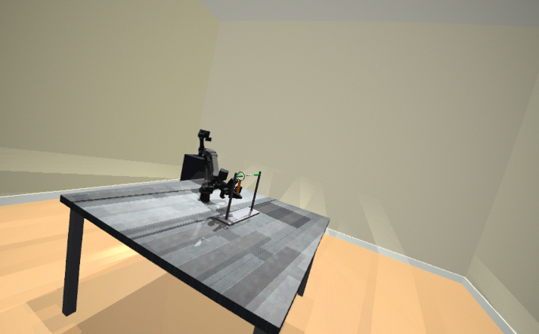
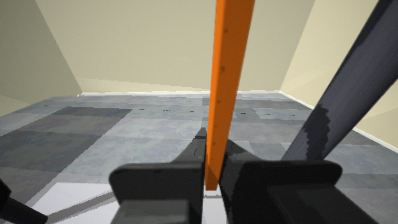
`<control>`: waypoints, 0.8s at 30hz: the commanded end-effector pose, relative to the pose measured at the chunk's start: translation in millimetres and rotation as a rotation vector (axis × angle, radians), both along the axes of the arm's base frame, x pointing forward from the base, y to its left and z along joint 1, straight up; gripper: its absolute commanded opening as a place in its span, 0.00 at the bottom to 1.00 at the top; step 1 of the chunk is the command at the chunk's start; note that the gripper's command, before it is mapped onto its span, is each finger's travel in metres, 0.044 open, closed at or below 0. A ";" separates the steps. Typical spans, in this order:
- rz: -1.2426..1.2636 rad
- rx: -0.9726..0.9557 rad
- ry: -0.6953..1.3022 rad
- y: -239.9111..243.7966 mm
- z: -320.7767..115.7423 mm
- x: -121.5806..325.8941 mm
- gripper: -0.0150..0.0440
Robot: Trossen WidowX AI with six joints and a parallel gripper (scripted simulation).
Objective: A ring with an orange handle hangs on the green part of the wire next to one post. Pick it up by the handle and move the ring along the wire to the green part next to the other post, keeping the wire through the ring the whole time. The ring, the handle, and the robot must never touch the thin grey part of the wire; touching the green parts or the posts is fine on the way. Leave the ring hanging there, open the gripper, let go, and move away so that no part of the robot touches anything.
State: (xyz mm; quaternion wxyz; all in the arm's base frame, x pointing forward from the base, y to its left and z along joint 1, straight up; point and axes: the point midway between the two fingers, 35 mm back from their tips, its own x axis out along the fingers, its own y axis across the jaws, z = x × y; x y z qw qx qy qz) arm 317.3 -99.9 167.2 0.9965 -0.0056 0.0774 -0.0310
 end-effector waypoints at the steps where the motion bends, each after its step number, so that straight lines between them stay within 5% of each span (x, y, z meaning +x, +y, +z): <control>1: 0.000 0.007 0.001 4.5 -0.3 0.3 0.00; 24: 0.008 0.012 0.065 25.2 -0.1 -5.5 0.00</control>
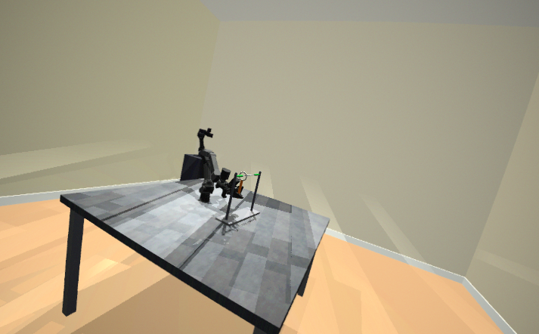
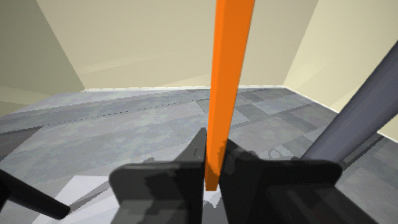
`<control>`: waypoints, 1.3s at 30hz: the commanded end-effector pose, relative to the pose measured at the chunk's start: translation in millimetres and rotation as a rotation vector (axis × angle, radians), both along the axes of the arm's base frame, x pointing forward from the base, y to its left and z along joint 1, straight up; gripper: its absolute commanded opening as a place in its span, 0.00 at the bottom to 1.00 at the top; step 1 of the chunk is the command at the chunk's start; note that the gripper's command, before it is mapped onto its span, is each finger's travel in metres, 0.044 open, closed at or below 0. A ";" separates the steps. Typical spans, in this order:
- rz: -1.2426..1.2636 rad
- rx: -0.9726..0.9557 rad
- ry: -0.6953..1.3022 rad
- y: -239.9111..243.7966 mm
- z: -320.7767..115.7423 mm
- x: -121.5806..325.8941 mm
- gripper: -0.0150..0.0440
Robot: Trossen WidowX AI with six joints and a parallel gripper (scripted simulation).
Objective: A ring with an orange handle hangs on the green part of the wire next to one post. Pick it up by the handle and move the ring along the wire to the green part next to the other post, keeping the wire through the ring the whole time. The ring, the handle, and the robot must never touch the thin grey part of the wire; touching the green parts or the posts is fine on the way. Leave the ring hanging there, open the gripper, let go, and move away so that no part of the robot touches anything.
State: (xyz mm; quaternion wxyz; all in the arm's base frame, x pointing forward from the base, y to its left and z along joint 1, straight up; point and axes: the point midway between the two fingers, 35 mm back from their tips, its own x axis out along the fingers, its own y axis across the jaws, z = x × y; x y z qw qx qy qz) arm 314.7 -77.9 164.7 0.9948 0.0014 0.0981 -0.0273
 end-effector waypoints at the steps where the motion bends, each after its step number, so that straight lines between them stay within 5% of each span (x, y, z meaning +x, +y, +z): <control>1: 0.004 -0.003 0.037 5.1 2.5 -4.5 0.00; 39: 0.057 -0.019 0.048 41.9 2.0 -4.3 0.00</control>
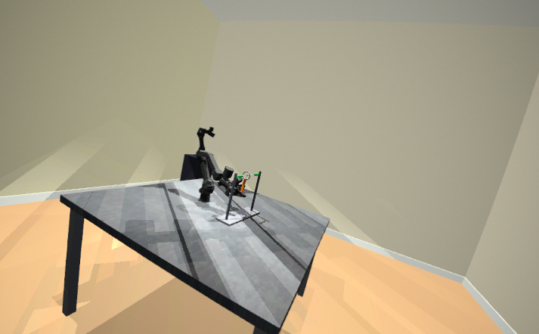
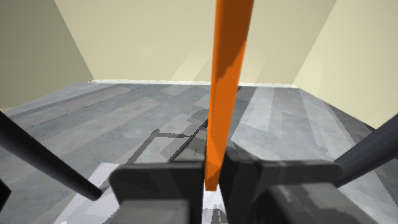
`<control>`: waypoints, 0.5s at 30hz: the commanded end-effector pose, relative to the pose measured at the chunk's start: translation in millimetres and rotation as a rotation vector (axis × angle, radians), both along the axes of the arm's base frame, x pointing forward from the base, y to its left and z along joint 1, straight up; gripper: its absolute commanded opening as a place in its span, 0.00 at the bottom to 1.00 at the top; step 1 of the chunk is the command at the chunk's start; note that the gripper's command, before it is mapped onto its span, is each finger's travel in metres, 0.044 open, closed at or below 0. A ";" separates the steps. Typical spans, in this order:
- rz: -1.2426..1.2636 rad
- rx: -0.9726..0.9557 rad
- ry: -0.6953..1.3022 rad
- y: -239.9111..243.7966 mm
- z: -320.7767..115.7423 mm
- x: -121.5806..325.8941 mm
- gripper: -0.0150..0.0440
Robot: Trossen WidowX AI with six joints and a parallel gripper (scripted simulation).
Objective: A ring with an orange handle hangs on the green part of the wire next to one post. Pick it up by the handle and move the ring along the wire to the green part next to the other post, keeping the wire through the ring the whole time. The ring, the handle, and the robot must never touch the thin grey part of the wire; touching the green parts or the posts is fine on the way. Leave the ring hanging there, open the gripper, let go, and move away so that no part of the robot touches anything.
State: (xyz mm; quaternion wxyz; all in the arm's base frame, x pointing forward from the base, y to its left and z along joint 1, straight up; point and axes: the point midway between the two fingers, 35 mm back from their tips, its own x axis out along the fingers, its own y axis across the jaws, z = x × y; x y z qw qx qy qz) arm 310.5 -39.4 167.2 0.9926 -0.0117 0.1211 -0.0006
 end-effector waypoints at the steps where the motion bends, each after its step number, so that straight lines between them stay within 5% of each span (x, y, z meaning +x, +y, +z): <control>1: 0.002 0.001 0.001 4.4 -0.5 0.0 0.00; 15: -0.004 0.009 0.000 19.3 -0.8 0.4 0.00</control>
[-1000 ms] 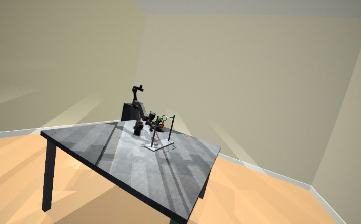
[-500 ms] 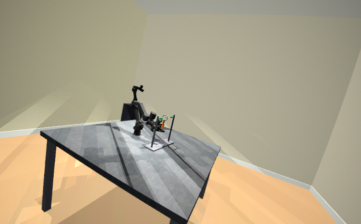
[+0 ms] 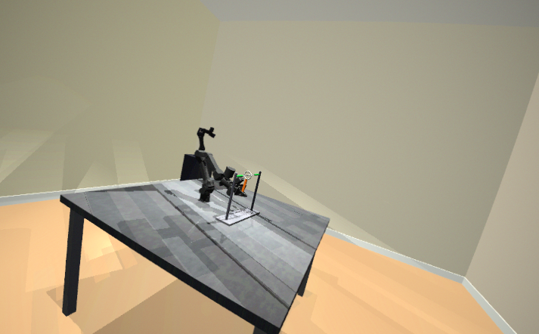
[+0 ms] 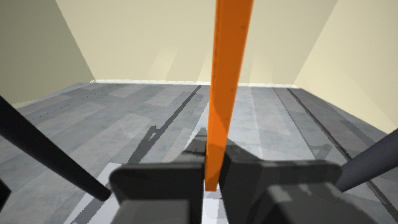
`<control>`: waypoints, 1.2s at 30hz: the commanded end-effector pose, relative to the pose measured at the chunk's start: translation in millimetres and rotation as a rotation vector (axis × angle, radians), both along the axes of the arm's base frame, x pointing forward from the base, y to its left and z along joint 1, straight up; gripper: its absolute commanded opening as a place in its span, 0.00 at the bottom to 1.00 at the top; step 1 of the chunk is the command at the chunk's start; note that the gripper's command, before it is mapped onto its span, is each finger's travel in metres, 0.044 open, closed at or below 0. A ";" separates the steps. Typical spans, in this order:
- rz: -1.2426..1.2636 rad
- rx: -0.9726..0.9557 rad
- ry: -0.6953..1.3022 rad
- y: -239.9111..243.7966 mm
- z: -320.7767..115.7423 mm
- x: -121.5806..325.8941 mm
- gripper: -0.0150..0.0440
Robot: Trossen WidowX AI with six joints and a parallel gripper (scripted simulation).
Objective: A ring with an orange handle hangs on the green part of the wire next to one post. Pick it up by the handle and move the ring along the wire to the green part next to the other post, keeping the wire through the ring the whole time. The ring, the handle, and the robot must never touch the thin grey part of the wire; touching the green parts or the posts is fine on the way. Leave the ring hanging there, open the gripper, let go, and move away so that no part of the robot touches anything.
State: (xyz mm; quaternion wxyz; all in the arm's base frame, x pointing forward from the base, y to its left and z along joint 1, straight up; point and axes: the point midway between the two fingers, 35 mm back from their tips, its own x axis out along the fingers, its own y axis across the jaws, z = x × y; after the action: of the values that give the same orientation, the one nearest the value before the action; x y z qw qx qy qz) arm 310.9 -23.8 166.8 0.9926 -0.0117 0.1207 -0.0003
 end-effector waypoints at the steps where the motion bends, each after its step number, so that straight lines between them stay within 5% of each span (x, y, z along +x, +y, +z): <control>1: -0.006 0.010 0.001 4.9 -0.5 -0.1 0.00; 36: -0.079 0.059 -0.006 45.7 0.0 4.0 0.00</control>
State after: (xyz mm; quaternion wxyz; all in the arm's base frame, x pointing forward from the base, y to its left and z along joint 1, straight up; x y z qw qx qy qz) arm 314.2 18.0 165.9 0.9920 0.0184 0.1200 -0.0354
